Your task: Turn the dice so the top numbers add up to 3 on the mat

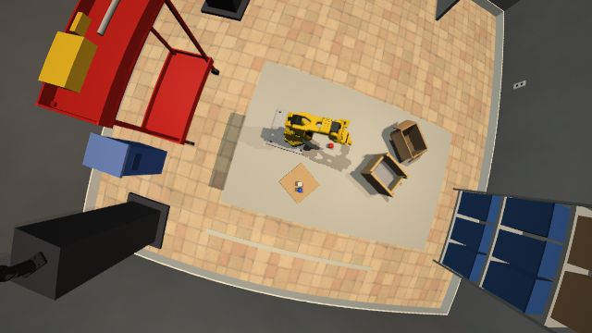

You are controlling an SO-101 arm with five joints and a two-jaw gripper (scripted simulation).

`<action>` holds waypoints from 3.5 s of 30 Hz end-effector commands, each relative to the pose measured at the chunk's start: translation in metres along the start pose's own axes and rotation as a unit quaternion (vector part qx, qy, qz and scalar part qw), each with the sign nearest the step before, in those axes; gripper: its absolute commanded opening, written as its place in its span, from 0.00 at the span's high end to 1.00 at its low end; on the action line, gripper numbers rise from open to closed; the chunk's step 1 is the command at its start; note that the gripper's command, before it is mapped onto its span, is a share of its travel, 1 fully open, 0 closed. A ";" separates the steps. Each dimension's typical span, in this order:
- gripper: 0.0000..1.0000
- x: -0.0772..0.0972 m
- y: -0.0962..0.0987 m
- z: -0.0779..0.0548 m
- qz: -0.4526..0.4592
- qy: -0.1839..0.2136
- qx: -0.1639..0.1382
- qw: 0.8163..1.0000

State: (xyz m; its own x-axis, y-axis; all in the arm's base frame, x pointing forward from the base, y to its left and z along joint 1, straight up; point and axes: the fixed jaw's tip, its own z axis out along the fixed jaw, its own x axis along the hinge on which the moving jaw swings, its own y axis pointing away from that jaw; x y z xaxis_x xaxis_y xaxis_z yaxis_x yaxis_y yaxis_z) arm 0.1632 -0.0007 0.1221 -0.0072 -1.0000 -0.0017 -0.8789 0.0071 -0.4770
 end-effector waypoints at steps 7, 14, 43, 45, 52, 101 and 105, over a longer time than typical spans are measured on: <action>0.72 -0.003 -0.001 -0.002 0.037 -0.004 -0.006 0.999; 0.72 -0.006 -0.002 0.000 0.113 -0.003 -0.023 0.993; 0.72 -0.020 -0.010 0.013 0.529 0.060 -0.111 0.840; 0.72 -0.021 -0.010 0.014 0.555 0.068 -0.115 0.821; 0.72 -0.024 -0.012 0.018 0.629 0.093 -0.125 0.761; 0.72 -0.024 0.039 0.074 0.637 0.290 -0.273 0.660; 0.72 -0.023 0.043 0.076 0.633 0.299 -0.282 0.656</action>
State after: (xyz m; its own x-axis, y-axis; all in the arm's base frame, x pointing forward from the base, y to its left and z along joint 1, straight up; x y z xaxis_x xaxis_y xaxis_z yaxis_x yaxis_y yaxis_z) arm 0.1636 0.0211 0.0376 -0.9471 -0.0112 0.3207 -0.0195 0.9996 -0.0225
